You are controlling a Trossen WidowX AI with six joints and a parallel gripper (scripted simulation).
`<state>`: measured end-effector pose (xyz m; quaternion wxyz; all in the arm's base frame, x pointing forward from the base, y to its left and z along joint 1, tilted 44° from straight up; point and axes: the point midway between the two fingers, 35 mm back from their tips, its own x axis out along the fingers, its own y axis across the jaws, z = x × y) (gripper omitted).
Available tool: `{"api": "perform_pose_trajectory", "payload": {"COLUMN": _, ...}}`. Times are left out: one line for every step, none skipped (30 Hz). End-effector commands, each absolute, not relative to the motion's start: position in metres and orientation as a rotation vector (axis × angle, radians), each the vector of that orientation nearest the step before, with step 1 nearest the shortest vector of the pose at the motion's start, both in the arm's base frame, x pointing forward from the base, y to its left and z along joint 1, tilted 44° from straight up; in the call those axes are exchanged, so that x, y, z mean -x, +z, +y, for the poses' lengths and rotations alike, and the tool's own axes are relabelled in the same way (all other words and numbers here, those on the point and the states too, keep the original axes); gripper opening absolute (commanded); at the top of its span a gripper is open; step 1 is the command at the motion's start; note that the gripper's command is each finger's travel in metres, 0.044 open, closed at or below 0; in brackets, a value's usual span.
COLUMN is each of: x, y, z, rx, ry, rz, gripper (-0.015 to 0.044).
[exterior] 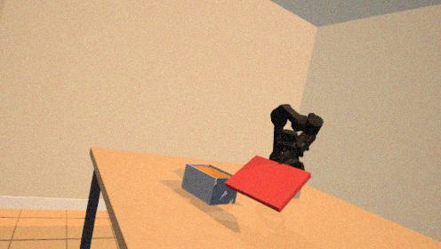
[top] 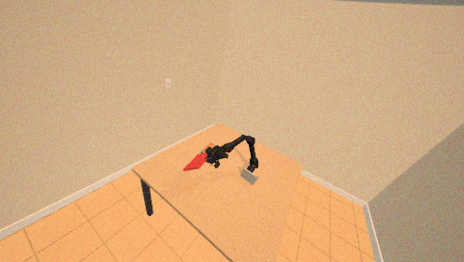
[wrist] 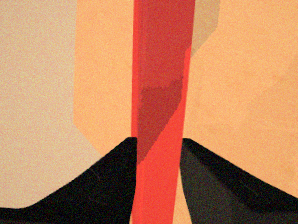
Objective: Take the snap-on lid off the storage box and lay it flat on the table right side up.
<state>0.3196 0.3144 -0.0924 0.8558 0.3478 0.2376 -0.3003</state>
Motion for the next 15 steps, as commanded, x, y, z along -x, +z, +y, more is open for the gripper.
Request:
{"api": "perform_pose_trajectory", "payload": {"x": -0.3195, "y": -0.0939, "z": 0.3113, "rx": -0.727, "ry": -0.629, "rz": 0.493, "gripper": 0.0000}}
{"api": "perform_pose_trajectory", "payload": {"x": -0.3195, "y": -0.0945, "z": 0.3108, "rx": -0.727, "ry": -0.629, "rz": 0.493, "gripper": 0.0000}}
{"api": "perform_pose_trajectory", "payload": {"x": -0.3194, "y": -0.0951, "z": 0.3102, "rx": -0.727, "ry": -0.629, "rz": 0.493, "gripper": 0.0000}}
{"api": "perform_pose_trajectory", "payload": {"x": -0.3194, "y": -0.0957, "z": 0.3097, "rx": -0.727, "ry": -0.629, "rz": 0.493, "gripper": 0.0000}}
{"api": "perform_pose_trajectory", "payload": {"x": -0.3194, "y": -0.0963, "z": 0.3091, "rx": -0.727, "ry": -0.629, "rz": 0.493, "gripper": 0.0000}}
{"api": "perform_pose_trajectory", "payload": {"x": -0.3193, "y": -0.0968, "z": 0.3086, "rx": -0.727, "ry": -0.629, "rz": 0.493, "gripper": 0.0000}}
{"api": "perform_pose_trajectory", "payload": {"x": -0.3193, "y": -0.0974, "z": 0.3080, "rx": -0.727, "ry": -0.629, "rz": 0.493, "gripper": 0.0000}}
{"api": "perform_pose_trajectory", "payload": {"x": -0.3192, "y": -0.0980, "z": 0.3075, "rx": -0.727, "ry": -0.629, "rz": 0.493, "gripper": 0.0000}}
{"api": "perform_pose_trajectory", "payload": {"x": -0.3192, "y": -0.0986, "z": 0.3070, "rx": -0.727, "ry": -0.629, "rz": 0.493, "gripper": 0.0000}}
{"api": "perform_pose_trajectory", "payload": {"x": -0.3191, "y": -0.0992, "z": 0.3064, "rx": -0.727, "ry": -0.629, "rz": 0.493, "gripper": 0.0000}}
{"api": "perform_pose_trajectory", "payload": {"x": -0.3191, "y": -0.0998, "z": 0.3059, "rx": -0.727, "ry": -0.629, "rz": 0.493, "gripper": 0.0000}}
{"api": "perform_pose_trajectory", "payload": {"x": -0.3190, "y": -0.1004, "z": 0.3053, "rx": -0.727, "ry": -0.629, "rz": 0.493, "gripper": 0.0000}}
{"api": "perform_pose_trajectory", "payload": {"x": -0.3190, "y": -0.1010, "z": 0.3048, "rx": -0.727, "ry": -0.629, "rz": 0.493, "gripper": 0.0000}}
{"api": "perform_pose_trajectory", "payload": {"x": -0.3189, "y": -0.1016, "z": 0.3043, "rx": -0.727, "ry": -0.629, "rz": 0.493, "gripper": 0.0000}}
{"api": "perform_pose_trajectory", "payload": {"x": -0.3189, "y": -0.1022, "z": 0.3037, "rx": -0.727, "ry": -0.629, "rz": 0.493, "gripper": 0.0000}}
